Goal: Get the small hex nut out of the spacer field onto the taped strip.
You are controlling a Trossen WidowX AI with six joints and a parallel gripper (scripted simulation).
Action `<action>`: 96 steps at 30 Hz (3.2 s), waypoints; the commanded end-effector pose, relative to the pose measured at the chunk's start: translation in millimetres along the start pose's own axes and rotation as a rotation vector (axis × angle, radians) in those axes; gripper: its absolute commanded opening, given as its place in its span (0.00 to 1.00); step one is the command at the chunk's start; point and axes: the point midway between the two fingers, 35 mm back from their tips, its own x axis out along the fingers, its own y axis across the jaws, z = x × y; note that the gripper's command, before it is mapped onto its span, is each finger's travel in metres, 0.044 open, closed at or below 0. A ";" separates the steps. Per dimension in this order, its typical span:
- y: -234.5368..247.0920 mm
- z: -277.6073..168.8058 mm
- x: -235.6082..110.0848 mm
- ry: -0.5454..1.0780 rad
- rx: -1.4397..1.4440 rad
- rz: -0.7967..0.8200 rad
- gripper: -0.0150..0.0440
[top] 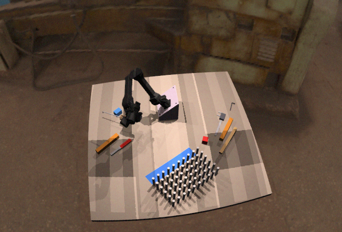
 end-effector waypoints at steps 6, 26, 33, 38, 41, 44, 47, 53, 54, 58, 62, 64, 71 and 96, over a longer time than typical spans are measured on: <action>2.3 -23.6 -15.0 0.037 0.003 -0.025 0.25; -14.5 8.7 -33.0 -0.151 0.496 -0.062 0.25; -22.1 22.6 -43.2 -0.239 0.713 -0.056 0.25; -27.3 32.4 -51.3 -0.305 0.865 -0.040 0.25; -30.0 37.8 -55.5 -0.343 0.957 -0.020 0.25; -32.6 43.1 -60.0 -0.381 1.048 0.004 0.25; -35.2 48.4 -64.7 -0.418 1.138 0.031 0.25; -40.3 59.0 -74.8 -0.492 1.317 0.097 0.25; -41.1 60.8 -76.6 -0.504 1.346 0.109 0.25; -44.3 67.6 -83.9 -0.550 1.461 0.163 0.25; -46.3 74.4 -92.2 -0.604 1.565 0.224 0.25; -47.0 76.7 -95.2 -0.622 1.600 0.248 0.25; -49.0 85.1 -101.2 -0.653 1.773 0.350 0.25; -56.6 118.6 -130.1 -0.655 2.461 0.924 0.25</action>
